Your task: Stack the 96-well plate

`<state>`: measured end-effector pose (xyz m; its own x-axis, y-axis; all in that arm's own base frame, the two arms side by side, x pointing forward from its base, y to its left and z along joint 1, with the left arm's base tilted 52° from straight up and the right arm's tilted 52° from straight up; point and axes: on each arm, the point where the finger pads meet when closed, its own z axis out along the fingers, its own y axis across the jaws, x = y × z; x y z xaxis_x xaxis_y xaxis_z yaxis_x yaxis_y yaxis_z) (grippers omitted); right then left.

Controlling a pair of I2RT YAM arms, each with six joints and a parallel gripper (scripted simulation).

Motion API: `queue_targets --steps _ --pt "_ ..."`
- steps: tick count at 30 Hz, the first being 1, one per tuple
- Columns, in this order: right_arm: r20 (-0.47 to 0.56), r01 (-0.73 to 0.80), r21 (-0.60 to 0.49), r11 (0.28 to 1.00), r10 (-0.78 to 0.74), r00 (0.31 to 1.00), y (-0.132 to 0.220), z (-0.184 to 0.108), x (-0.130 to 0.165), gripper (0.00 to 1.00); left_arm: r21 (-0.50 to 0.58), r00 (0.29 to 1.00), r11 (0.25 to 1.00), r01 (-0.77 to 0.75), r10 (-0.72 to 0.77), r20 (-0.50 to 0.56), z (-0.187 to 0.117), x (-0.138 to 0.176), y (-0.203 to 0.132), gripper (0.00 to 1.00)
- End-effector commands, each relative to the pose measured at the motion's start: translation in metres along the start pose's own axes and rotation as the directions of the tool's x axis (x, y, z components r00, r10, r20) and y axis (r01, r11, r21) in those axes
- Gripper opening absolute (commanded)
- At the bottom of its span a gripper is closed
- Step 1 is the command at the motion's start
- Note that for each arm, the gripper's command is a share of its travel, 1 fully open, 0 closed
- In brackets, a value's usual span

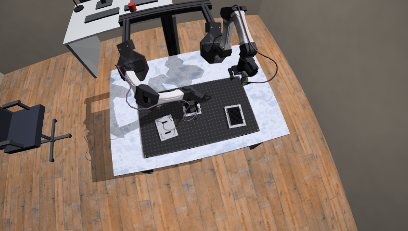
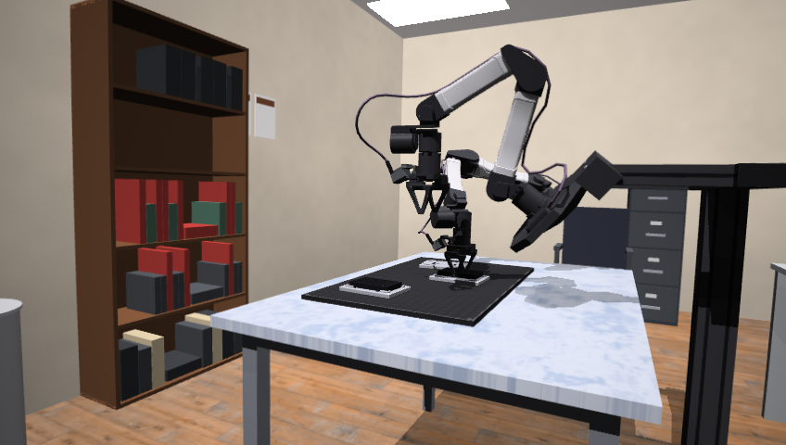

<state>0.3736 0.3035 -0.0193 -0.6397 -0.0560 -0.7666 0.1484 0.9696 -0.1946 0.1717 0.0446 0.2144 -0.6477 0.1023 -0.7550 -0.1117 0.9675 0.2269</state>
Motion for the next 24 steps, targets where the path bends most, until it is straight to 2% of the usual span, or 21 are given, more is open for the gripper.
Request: queue_targets --steps 1,24 --pt "-0.012 -0.003 0.01 1.0 0.003 1.0 -0.0028 0.0118 0.0036 0.0 -0.009 1.0 1.0 0.006 -0.006 0.005 -0.0017 -0.0017 0.0016 1.0" --pt "-0.013 -0.004 0.011 1.0 0.004 1.0 -0.002 0.0116 0.001 0.0 -0.009 1.0 1.0 0.006 -0.006 0.005 -0.0017 -0.0017 0.0016 1.0"
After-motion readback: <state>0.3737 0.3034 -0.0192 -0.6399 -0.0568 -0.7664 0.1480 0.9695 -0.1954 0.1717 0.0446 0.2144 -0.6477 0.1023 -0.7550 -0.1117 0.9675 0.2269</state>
